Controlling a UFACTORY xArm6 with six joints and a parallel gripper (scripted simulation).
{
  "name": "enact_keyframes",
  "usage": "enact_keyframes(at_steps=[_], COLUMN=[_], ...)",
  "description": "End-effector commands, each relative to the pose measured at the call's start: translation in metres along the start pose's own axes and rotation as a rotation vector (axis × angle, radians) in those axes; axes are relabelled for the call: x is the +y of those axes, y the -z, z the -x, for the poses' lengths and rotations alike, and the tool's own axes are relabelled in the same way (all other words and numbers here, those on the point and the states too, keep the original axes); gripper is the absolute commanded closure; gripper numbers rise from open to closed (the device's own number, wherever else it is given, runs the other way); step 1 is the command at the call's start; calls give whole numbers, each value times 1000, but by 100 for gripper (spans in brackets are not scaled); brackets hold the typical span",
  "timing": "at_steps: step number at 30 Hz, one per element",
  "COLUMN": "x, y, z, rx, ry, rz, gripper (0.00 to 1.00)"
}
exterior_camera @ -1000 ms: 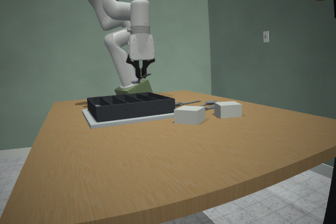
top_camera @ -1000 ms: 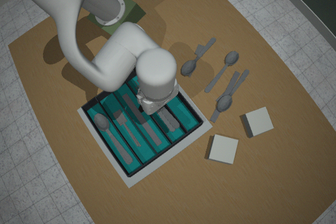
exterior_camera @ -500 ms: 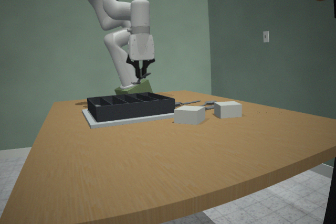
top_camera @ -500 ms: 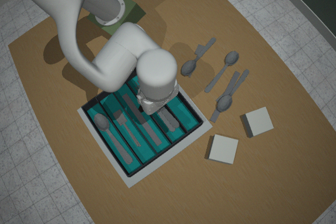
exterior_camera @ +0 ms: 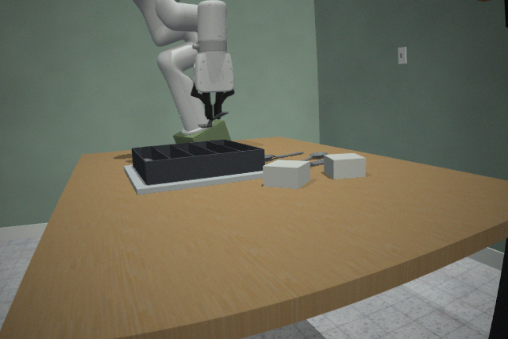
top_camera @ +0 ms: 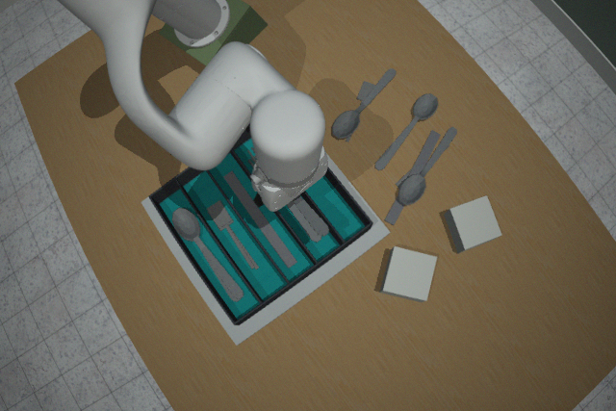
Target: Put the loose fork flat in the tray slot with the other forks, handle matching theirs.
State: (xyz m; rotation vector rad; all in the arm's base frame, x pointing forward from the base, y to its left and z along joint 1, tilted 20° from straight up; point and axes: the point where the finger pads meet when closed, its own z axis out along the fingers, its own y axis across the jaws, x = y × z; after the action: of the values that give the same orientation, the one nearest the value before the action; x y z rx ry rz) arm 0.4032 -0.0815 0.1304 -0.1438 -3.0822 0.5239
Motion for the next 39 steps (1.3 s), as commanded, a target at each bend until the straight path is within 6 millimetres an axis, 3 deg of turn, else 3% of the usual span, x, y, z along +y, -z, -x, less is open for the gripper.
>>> enact_keyframes(at_steps=[1,25,39], x=[0,-1,-1], y=[-1,-37,-74], z=[1,5,9], rx=[-4,-4,-4], ry=[-1,-2,-2], rz=[0,-1,-1], gripper=[95,95,95])
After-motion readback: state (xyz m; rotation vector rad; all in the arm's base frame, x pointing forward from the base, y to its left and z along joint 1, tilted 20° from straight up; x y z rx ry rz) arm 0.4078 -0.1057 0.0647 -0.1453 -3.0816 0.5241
